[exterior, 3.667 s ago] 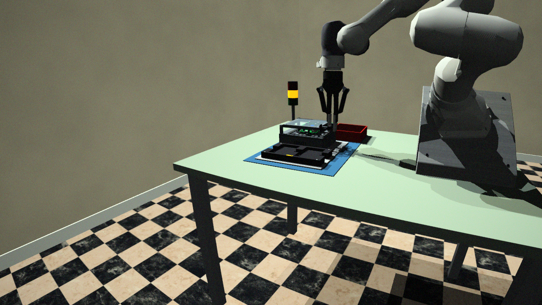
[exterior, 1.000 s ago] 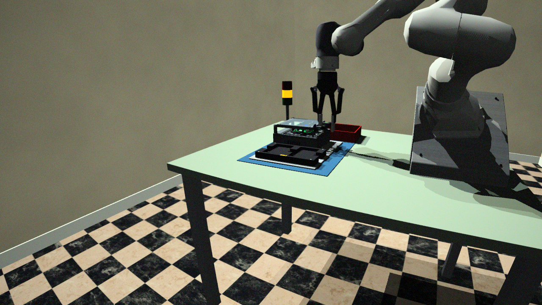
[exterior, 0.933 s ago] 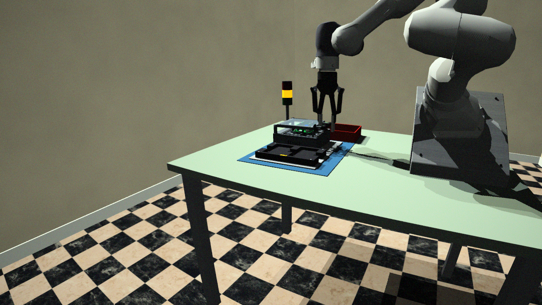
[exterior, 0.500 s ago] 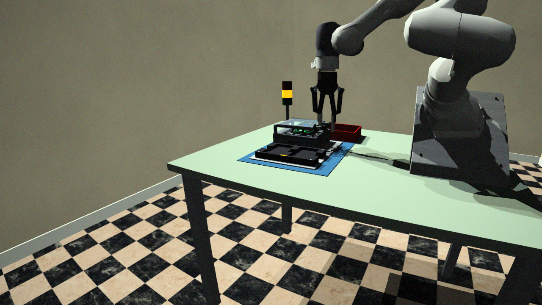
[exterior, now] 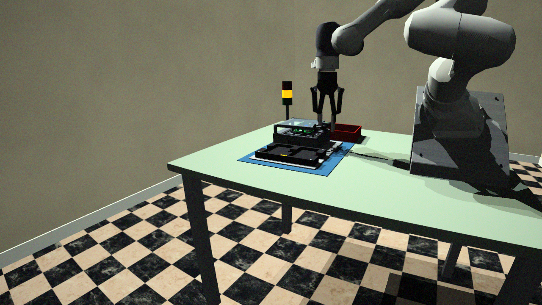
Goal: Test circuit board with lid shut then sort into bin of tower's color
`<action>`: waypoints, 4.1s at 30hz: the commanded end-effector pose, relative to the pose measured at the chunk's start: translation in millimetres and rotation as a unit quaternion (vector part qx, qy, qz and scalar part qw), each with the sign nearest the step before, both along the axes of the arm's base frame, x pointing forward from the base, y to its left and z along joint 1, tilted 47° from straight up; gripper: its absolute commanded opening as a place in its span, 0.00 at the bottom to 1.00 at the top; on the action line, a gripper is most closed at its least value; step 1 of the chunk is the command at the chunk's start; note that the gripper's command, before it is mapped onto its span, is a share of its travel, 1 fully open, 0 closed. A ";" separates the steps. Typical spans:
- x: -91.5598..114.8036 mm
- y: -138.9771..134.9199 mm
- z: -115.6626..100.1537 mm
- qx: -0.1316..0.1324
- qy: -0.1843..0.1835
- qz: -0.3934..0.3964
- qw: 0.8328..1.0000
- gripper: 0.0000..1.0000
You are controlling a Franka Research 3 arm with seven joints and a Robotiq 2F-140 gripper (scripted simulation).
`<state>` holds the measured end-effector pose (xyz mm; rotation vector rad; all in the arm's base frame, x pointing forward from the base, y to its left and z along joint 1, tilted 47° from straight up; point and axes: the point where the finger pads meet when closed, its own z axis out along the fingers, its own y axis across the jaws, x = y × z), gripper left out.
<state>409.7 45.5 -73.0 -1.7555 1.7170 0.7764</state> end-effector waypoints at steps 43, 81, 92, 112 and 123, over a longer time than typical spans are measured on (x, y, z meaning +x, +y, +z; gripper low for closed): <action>2.7 -76.1 69.1 -0.001 0.000 -0.001 1.000 1.00; 2.7 -76.1 69.1 -0.001 0.000 -0.001 1.000 0.00; 2.7 -76.1 69.1 -0.001 0.000 -0.001 1.000 0.00; 2.7 -76.1 69.1 -0.001 0.000 -0.001 1.000 0.00; 2.7 -78.3 71.2 -0.001 0.000 -0.001 1.000 0.00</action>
